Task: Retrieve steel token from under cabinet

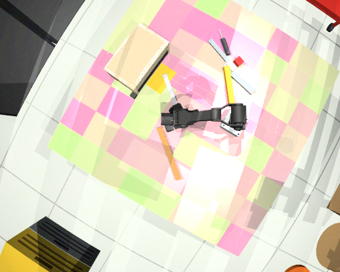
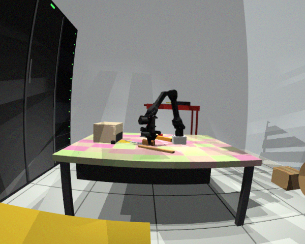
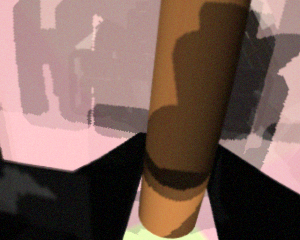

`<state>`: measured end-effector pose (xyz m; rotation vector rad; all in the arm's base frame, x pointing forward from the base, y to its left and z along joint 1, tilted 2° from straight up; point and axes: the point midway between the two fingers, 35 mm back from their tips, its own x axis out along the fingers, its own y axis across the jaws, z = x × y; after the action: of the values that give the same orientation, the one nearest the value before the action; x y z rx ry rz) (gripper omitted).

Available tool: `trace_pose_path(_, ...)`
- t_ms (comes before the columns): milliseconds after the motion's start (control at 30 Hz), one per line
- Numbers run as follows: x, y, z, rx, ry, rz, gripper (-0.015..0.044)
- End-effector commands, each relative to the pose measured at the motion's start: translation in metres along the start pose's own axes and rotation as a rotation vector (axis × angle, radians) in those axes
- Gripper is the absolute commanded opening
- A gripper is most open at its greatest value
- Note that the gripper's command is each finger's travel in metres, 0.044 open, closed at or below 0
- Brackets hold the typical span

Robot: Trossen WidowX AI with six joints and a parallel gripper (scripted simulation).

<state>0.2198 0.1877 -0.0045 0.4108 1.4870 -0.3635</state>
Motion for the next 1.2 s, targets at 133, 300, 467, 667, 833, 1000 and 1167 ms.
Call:
trace_pose_path(133,-0.002,0.01,-0.008,-0.002,0.001,0.007,0.0)
trace_pose_path(300,-0.002,0.016,-0.012,-0.002,0.001,0.007,0.0)
trace_pose_path(467,-0.002,0.021,-0.016,-0.002,0.002,0.008,0.0)
trace_pose_path(667,-0.002,0.028,-0.021,-0.002,0.002,0.008,0.0)
trace_pose_path(833,-0.002,0.033,-0.026,-0.002,0.003,0.009,0.0)
trace_pose_path(1000,-0.002,0.039,-0.031,-0.002,0.003,0.009,0.0)
trace_pose_path(1167,-0.002,0.041,-0.032,-0.006,0.003,0.009,0.0)
